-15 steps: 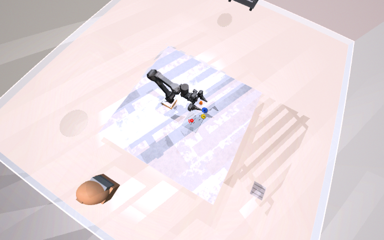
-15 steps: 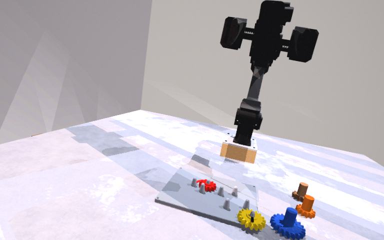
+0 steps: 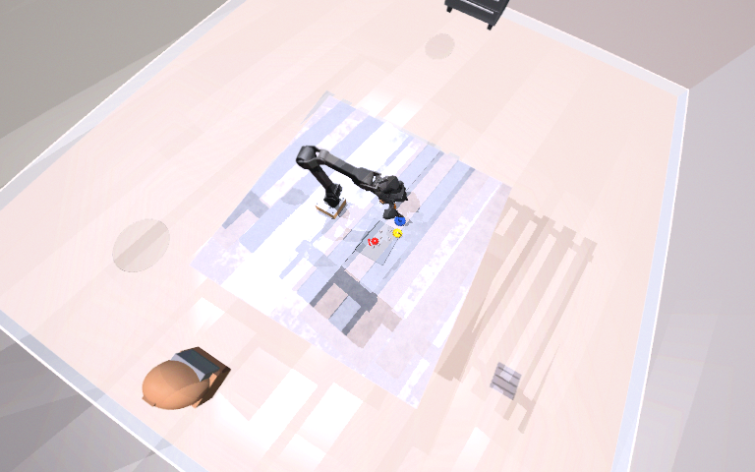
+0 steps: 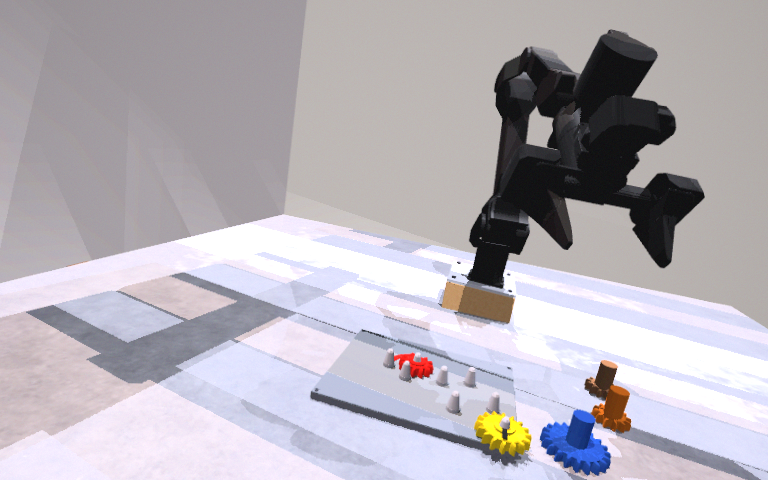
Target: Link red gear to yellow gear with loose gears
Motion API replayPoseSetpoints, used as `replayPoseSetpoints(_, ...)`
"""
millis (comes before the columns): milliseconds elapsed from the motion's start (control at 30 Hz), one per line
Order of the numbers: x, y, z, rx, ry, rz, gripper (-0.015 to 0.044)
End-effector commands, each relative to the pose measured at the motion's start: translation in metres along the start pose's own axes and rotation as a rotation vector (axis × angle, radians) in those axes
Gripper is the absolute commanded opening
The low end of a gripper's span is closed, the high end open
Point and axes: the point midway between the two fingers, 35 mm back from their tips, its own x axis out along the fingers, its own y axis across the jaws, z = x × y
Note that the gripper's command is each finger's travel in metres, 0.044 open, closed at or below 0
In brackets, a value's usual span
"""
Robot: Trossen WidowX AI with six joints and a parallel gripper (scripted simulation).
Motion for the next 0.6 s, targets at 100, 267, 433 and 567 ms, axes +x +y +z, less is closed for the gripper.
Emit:
replayPoseSetpoints(100,0.018,0.07,-0.089,-0.166,0.523,0.155,0.044)
replayPoseSetpoints(267,0.0,0.1,-0.145,-0.318,0.862,0.204,0.044)
replayPoseSetpoints(433,-0.003,0.106,-0.148,-0.324,0.875,0.205,0.044)
replayPoseSetpoints(567,-0.003,0.108,-0.148,-0.324,0.875,0.205,0.044)
